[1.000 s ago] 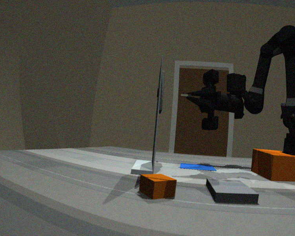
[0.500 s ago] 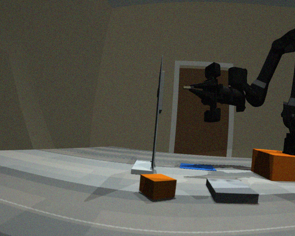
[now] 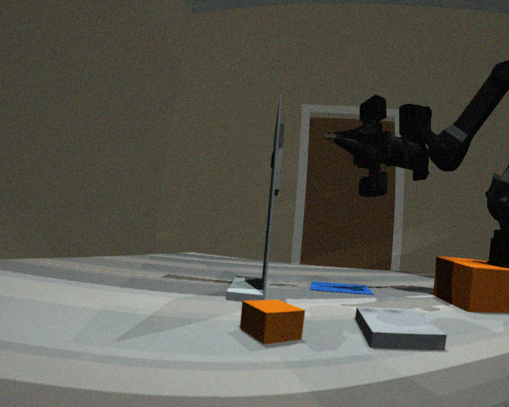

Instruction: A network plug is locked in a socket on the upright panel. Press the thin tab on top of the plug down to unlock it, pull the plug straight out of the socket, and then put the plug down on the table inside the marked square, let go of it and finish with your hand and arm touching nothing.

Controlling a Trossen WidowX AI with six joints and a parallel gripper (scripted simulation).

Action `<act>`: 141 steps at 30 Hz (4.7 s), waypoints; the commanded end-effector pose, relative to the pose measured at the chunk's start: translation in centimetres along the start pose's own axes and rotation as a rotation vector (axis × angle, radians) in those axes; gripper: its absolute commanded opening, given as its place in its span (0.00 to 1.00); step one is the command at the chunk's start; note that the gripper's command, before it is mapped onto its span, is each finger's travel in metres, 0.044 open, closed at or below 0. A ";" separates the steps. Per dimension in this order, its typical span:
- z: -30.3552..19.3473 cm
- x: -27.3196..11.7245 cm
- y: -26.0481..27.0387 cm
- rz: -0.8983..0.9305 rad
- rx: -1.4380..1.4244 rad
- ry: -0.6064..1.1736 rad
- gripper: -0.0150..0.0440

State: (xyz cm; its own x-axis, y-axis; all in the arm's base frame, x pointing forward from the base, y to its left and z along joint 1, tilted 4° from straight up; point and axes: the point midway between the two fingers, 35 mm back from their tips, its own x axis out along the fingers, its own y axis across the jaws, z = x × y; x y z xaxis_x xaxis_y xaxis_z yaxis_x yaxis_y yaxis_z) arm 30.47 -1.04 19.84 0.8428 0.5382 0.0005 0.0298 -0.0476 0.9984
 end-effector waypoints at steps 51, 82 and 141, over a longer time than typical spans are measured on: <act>7.4 -5.6 -16.6 -0.888 0.415 -0.807 0.25; 7.5 -5.4 -20.4 -0.888 0.418 -0.806 0.25; 6.9 -5.9 -21.6 -0.891 0.419 -0.802 0.52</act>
State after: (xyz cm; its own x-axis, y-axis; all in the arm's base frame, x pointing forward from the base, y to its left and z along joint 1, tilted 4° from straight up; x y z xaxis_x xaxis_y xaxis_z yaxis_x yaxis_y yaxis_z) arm 28.71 -9.00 -2.38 0.5268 -0.1314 -0.8398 0.7951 -0.2732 0.5415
